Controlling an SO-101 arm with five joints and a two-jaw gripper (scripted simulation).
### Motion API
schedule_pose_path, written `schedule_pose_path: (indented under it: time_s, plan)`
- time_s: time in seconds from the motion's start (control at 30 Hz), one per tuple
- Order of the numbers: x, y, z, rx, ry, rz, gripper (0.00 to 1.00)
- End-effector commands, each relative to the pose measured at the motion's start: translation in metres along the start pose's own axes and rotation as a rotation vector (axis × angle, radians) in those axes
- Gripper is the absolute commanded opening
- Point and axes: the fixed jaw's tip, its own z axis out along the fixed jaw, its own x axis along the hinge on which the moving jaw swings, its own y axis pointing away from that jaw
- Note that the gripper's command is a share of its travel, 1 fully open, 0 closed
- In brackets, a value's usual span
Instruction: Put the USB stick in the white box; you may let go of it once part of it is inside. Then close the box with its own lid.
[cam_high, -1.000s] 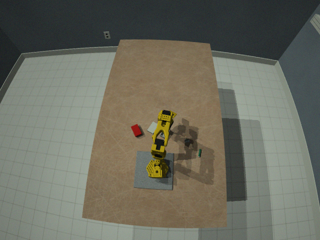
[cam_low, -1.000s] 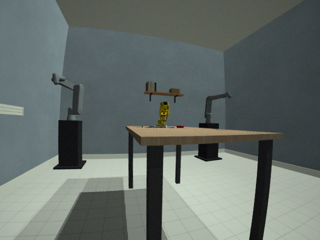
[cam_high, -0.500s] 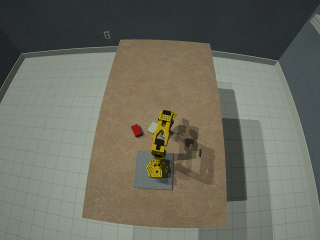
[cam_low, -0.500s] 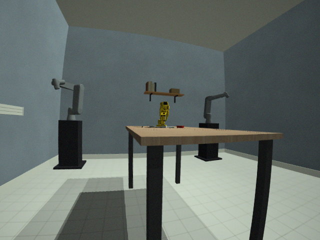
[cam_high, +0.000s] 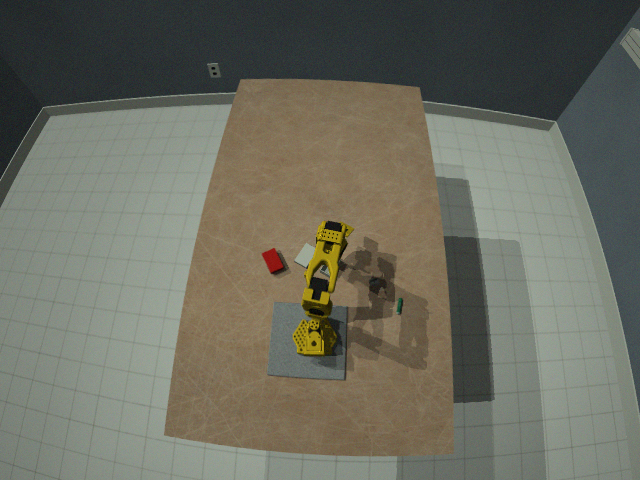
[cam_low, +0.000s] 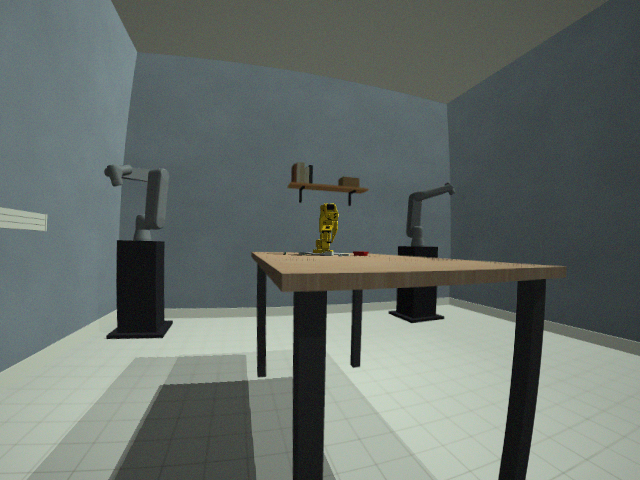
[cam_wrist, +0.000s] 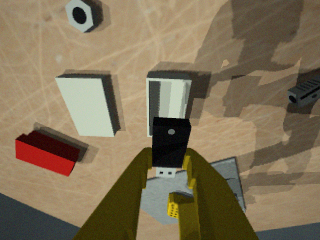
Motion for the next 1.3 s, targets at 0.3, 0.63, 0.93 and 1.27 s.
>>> schedule_pose_path:
  time_s: [0.3, 0.63, 0.93, 1.27]
  plan:
    - [-0.001, -0.001, 0.012, -0.004, -0.009, -0.004, 0.08]
    - [-0.001, -0.001, 0.027, -0.004, -0.009, -0.004, 0.08]
    - [0.000, -0.001, 0.033, -0.004, -0.009, -0.004, 0.08]
    - [0.000, -0.001, 0.035, -0.004, -0.009, -0.004, 0.08]
